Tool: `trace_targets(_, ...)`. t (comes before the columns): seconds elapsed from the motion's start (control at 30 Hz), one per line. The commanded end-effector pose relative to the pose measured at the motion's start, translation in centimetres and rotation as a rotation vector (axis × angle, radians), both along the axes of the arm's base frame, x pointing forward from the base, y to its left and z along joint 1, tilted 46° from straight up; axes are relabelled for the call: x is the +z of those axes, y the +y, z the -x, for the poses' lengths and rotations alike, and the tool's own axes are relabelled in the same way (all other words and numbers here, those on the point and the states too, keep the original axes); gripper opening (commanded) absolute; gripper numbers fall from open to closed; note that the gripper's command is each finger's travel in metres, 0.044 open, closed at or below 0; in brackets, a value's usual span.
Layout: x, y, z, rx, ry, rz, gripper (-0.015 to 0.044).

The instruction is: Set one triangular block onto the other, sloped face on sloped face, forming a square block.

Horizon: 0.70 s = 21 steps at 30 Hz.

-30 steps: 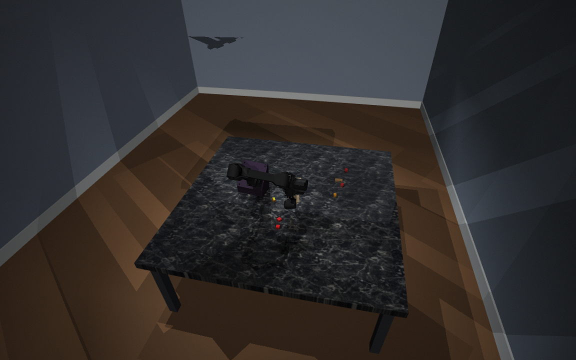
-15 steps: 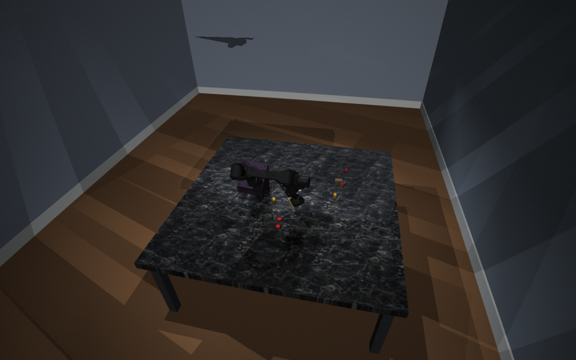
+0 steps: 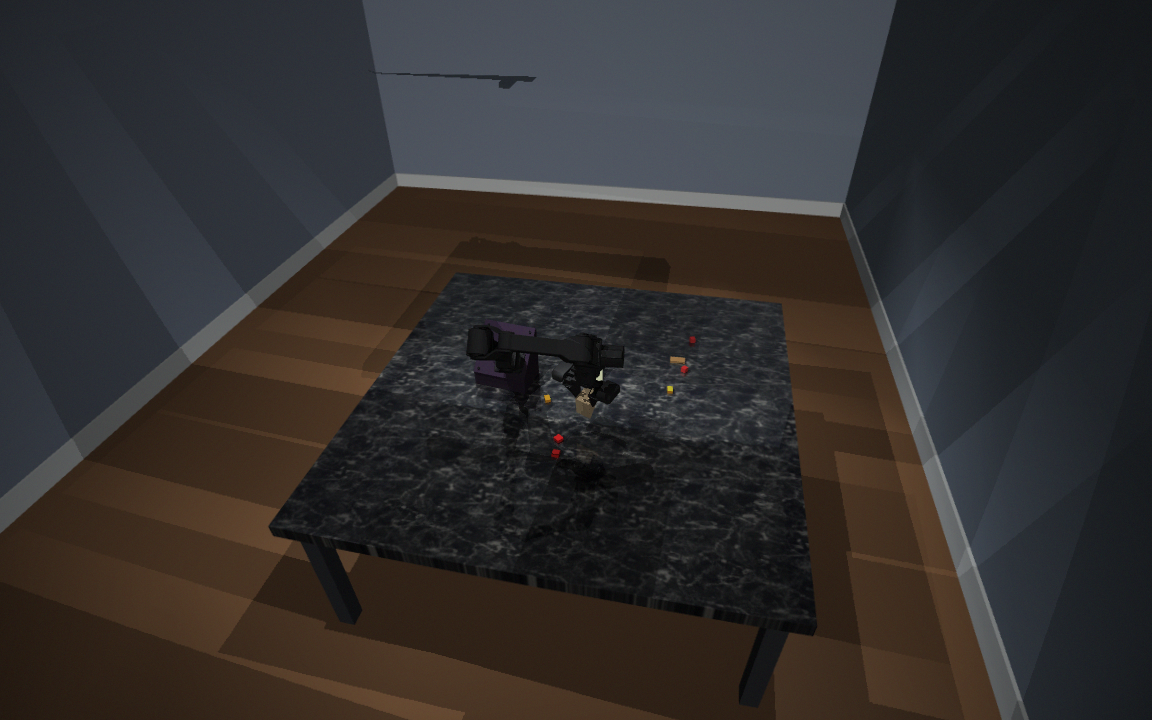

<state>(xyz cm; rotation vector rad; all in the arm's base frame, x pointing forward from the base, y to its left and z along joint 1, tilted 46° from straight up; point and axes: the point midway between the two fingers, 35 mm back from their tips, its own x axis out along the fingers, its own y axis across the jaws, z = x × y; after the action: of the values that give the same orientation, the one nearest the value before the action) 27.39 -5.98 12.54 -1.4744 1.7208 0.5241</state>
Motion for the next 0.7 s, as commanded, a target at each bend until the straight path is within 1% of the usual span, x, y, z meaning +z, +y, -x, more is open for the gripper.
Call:
trace_targets(0.0, 0.31, 0.14, -0.32, 0.113, 0.091, 0.033, 0.0)
trace_targets(0.43, 0.76, 0.57, -0.9, 0.432, 0.39, 0.121, 0.0)
trace_targets(0.67, 0.74, 0.67, -0.95, 0.448, 0.406, 0.125, 0.0)
